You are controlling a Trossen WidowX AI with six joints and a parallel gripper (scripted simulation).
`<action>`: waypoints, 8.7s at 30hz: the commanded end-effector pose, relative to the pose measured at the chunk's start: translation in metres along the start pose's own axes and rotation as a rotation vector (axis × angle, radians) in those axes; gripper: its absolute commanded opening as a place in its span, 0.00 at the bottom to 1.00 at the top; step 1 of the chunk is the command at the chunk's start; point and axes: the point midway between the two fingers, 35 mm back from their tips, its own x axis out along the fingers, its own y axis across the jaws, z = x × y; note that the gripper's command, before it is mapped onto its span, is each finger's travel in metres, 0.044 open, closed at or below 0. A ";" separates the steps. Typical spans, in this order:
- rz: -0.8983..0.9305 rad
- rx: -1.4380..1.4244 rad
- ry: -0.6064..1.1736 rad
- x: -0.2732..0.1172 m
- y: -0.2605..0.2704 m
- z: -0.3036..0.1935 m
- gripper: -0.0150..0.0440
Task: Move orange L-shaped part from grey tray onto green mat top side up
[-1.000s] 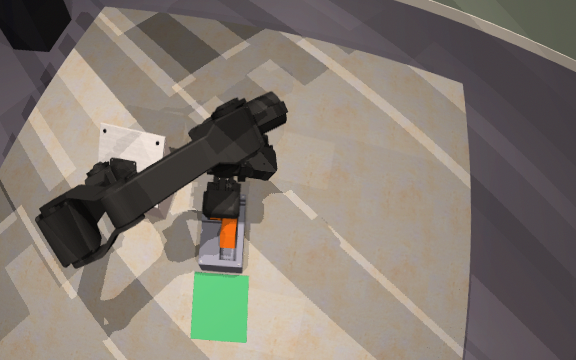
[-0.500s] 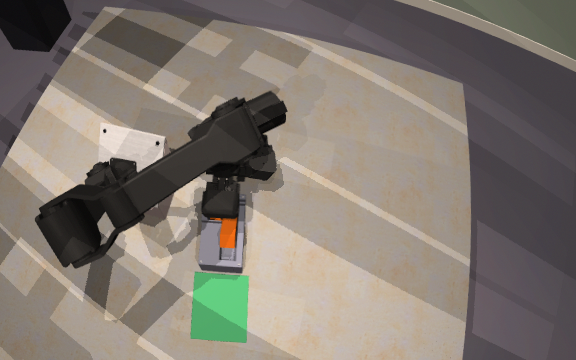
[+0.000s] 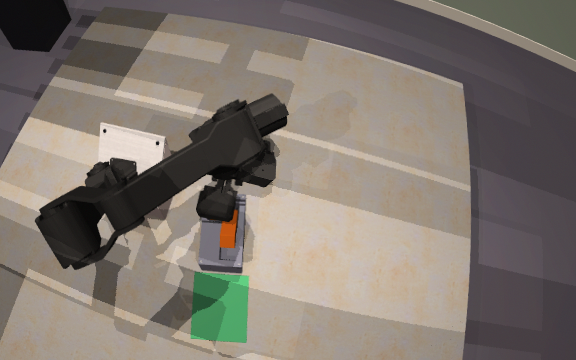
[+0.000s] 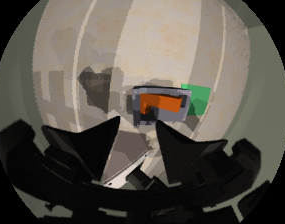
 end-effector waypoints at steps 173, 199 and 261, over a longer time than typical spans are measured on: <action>-0.011 1.454 -0.002 -0.013 -0.200 0.021 0.25; -0.012 1.456 -0.005 0.006 -0.243 0.021 0.25; -0.010 1.459 -0.003 0.034 -0.243 0.024 0.88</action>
